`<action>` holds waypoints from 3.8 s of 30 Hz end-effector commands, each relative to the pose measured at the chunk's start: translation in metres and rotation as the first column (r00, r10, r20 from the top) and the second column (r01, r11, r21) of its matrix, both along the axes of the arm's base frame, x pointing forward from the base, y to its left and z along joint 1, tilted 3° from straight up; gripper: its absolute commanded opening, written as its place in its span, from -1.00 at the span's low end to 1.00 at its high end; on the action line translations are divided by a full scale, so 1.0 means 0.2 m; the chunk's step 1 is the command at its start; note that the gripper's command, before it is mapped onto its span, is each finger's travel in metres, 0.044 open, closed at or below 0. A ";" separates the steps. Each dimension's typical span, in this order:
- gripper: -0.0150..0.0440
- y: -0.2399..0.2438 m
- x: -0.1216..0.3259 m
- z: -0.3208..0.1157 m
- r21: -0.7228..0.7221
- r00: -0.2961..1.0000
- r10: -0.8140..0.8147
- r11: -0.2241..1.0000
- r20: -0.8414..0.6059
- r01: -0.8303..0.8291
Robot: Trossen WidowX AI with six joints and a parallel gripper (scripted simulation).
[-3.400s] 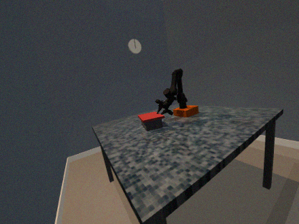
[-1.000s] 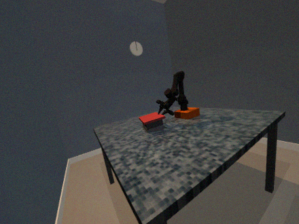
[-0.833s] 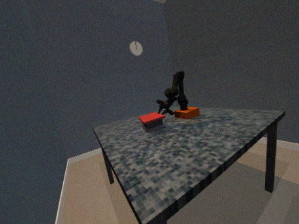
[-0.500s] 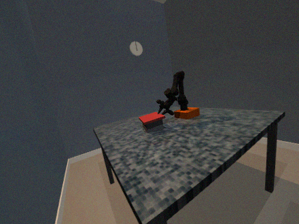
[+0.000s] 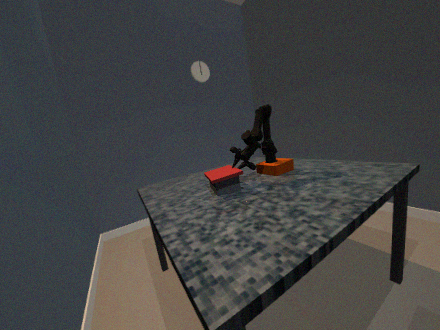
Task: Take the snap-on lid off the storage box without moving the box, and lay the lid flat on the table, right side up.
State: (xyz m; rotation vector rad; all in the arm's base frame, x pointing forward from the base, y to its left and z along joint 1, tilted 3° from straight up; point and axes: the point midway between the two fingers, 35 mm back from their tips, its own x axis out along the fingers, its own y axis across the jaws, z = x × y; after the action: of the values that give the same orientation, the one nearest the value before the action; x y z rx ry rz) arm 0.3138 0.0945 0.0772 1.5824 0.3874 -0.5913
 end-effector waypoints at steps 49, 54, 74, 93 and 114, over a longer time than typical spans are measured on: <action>-0.49 0.00 0.03 0.00 0.000 1.000 0.001 1.000 0.000 -0.001; -0.49 0.00 0.03 0.00 0.000 1.000 0.001 1.000 0.000 -0.001; -0.49 -0.01 0.04 0.00 0.000 1.000 0.001 1.000 0.000 -0.001; -0.49 -0.01 0.03 0.11 -0.001 1.000 0.001 1.000 0.003 -0.001; -0.49 -0.01 0.06 0.25 -0.001 1.000 0.001 1.000 0.004 -0.001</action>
State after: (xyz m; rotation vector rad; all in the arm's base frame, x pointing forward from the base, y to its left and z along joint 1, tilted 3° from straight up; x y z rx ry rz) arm 0.3223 0.0907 0.1163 1.5713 0.3963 -0.6085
